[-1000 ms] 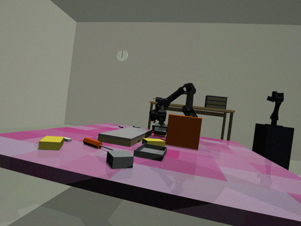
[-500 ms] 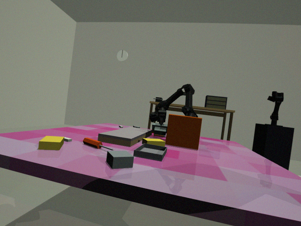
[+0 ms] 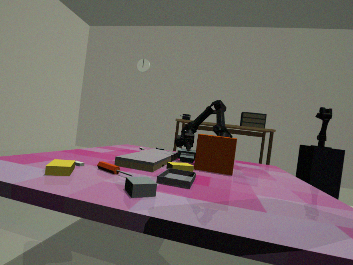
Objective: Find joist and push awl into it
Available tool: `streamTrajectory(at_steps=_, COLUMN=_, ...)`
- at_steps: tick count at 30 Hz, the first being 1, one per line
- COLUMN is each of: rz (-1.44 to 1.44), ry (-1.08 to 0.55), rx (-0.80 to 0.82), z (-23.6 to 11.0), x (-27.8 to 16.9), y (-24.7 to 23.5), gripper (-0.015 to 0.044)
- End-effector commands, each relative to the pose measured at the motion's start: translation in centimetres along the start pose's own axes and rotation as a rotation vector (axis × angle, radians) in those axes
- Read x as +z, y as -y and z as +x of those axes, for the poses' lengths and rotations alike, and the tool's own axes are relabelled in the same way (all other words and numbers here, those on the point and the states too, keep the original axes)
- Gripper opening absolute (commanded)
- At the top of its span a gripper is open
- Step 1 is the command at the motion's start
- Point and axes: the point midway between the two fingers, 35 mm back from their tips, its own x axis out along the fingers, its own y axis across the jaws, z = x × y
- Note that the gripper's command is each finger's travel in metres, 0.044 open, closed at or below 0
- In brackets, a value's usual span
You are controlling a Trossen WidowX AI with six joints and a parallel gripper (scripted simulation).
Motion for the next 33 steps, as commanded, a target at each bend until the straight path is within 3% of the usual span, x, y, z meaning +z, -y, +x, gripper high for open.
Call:
streamTrajectory(at_steps=1, rz=-0.001, ry=0.000, rx=0.000, z=0.3, x=0.0, y=0.3, gripper=0.0000)
streamTrajectory(at_steps=18, rz=0.002, ry=0.000, rx=-0.001, z=0.1, x=0.0, y=0.1, gripper=0.0440)
streamTrajectory(at_steps=33, rz=0.002, ry=0.001, rx=-0.003, z=-1.9, x=0.0, y=0.2, gripper=0.0440)
